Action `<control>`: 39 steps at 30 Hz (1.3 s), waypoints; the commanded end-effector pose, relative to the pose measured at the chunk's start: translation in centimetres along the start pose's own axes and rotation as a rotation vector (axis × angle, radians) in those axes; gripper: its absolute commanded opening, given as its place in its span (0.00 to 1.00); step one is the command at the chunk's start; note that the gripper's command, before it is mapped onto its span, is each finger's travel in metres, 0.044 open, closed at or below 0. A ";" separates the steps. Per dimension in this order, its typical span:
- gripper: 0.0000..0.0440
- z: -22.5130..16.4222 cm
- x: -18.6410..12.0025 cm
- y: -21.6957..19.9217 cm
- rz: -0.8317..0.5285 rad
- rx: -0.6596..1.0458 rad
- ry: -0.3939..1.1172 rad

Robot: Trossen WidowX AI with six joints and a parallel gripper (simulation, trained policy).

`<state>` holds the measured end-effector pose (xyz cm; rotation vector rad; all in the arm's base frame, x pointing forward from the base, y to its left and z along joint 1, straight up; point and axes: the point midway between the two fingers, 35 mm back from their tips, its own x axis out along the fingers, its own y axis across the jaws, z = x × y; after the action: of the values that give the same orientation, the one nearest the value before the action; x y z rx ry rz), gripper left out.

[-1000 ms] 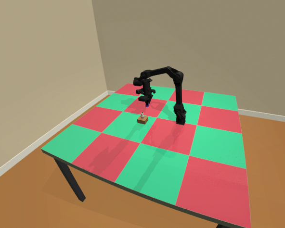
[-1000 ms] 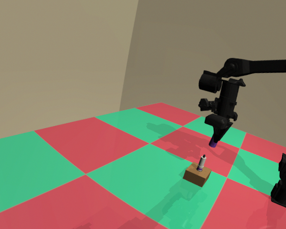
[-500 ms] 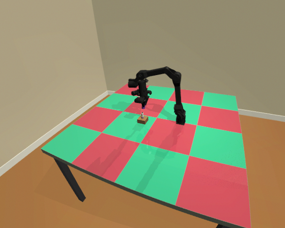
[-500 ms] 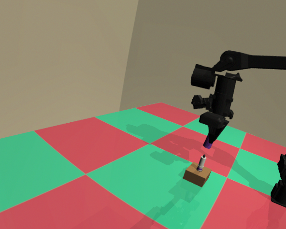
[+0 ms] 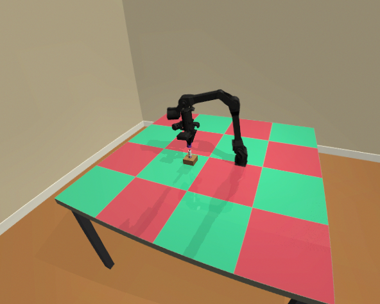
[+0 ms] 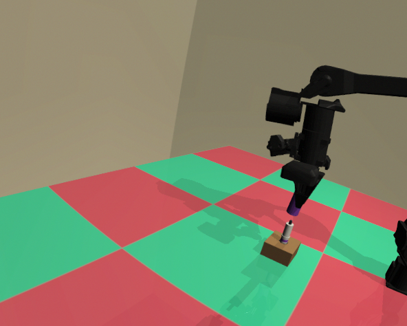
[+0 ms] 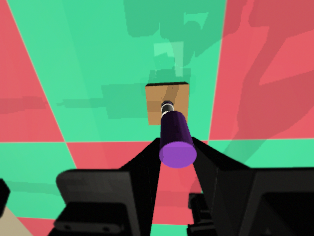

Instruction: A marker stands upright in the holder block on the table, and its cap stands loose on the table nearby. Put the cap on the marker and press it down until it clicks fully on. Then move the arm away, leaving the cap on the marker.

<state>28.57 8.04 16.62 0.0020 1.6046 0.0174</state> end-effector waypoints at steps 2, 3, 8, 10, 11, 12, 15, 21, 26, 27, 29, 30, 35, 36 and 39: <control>0.00 -0.1 0.3 0.5 0.002 -0.003 0.016; 0.00 -0.1 0.5 0.5 0.001 -0.004 0.020; 0.00 -0.2 1.3 0.6 -0.003 -0.008 0.039; 0.00 -0.2 1.6 0.6 -0.004 -0.009 0.047; 0.00 -0.2 1.9 0.6 -0.005 -0.009 0.050; 0.00 -0.2 2.1 0.6 -0.005 -0.009 0.054; 0.00 -0.2 2.9 0.5 -0.004 -0.017 0.065; 0.00 -0.2 4.6 0.4 -0.001 -0.036 0.088; 0.00 -0.2 6.0 0.3 0.000 -0.058 0.098; 0.00 -0.2 6.3 0.3 -0.001 -0.063 0.099; 0.12 -0.2 6.7 0.2 -0.006 -0.068 0.104; 0.18 -0.2 6.9 0.1 -0.009 -0.071 0.107; 0.24 -1.4 7.4 -0.1 -0.005 -0.081 0.153; 0.26 -1.4 7.4 -0.1 -0.005 -0.082 0.154; 0.30 -1.5 7.4 -0.1 -0.005 -0.082 0.156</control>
<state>28.35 8.42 10.24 -0.0553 1.6909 0.0858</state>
